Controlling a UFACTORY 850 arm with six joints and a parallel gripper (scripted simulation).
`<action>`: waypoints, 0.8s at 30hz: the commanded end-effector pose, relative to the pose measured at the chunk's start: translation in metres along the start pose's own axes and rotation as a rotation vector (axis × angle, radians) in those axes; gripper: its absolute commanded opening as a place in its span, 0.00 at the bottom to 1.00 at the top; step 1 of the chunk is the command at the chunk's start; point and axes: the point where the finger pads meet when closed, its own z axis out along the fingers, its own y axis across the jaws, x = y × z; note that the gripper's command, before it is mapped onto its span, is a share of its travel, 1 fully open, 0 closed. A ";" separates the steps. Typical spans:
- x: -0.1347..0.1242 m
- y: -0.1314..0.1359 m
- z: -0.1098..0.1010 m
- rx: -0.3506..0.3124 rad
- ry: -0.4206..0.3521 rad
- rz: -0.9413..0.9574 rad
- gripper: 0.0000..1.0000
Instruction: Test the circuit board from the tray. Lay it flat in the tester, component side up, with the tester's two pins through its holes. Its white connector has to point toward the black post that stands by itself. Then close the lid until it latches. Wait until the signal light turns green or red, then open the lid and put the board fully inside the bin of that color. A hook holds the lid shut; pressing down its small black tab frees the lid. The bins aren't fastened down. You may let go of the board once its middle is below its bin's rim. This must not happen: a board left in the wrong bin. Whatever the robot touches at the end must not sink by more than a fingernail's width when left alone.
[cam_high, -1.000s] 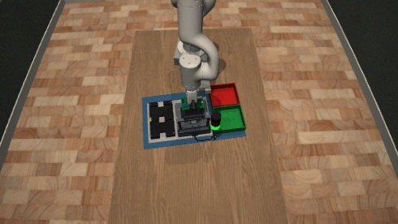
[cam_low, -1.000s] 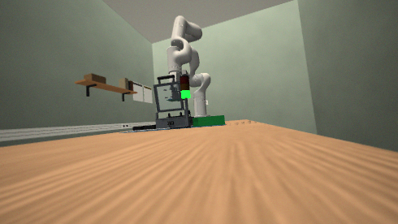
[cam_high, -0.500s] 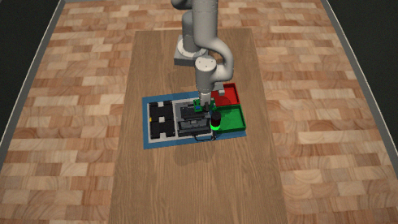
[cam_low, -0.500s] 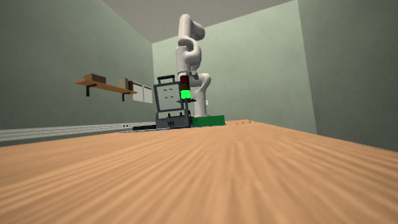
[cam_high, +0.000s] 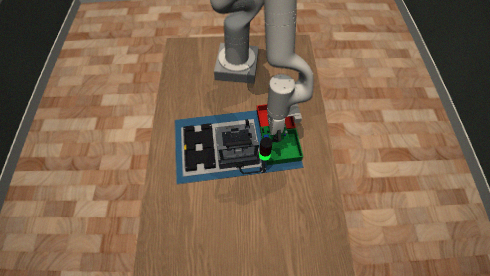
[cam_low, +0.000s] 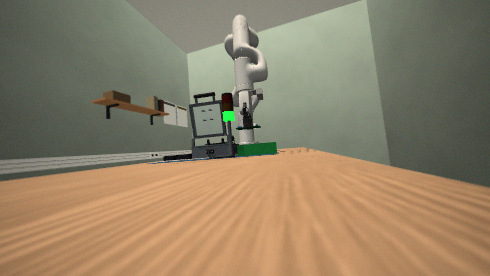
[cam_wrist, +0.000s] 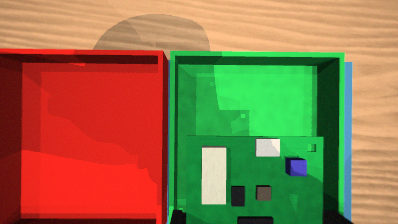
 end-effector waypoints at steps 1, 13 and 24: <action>0.014 0.004 0.004 -0.002 -0.004 0.001 0.79; 0.049 0.010 0.014 -0.002 -0.004 0.001 0.79; 0.050 0.010 0.014 -0.002 -0.004 0.001 0.79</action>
